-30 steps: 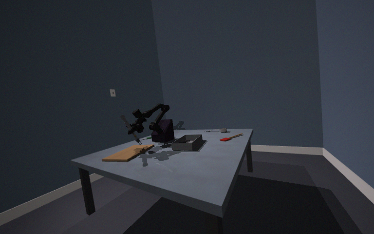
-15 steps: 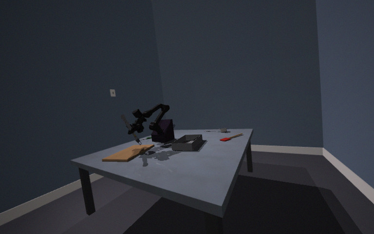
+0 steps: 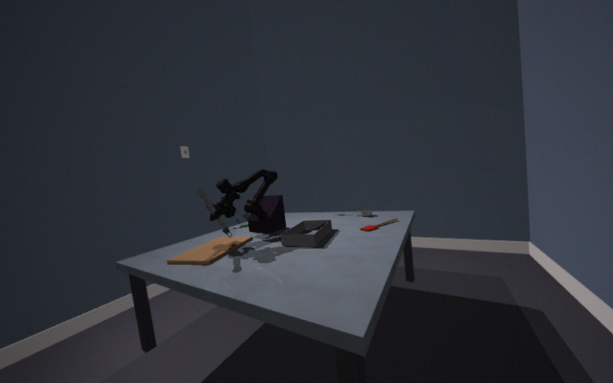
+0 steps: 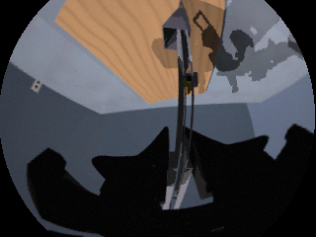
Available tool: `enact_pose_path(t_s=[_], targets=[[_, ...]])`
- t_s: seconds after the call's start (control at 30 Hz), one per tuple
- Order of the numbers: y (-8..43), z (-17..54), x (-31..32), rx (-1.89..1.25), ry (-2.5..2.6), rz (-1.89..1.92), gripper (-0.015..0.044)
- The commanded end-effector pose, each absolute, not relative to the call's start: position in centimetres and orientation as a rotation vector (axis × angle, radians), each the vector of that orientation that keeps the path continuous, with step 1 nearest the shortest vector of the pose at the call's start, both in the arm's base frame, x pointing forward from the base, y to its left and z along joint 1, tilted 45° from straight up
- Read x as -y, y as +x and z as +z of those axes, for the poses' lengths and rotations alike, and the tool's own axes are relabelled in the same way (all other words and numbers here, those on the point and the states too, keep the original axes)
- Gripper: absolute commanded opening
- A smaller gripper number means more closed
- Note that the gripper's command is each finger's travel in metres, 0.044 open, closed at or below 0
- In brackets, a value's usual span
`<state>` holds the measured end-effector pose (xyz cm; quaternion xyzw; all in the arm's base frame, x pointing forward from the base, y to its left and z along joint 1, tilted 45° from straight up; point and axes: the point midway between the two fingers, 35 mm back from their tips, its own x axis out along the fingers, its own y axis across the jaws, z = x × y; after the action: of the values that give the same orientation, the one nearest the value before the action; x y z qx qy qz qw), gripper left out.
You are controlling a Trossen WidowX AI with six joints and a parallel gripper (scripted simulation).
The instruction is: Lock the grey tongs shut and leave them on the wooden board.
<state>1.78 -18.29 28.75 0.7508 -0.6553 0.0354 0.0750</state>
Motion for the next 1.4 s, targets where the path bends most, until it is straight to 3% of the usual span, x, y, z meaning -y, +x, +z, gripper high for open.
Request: enact_pose_path(t_s=[0.0, 1.37], targets=[[1.9, 29.4, 18.3, 1.959, 2.251, 0.082, -0.015], [2.0, 31.4, 19.7, 2.237, 2.53, -0.677, -0.015]])
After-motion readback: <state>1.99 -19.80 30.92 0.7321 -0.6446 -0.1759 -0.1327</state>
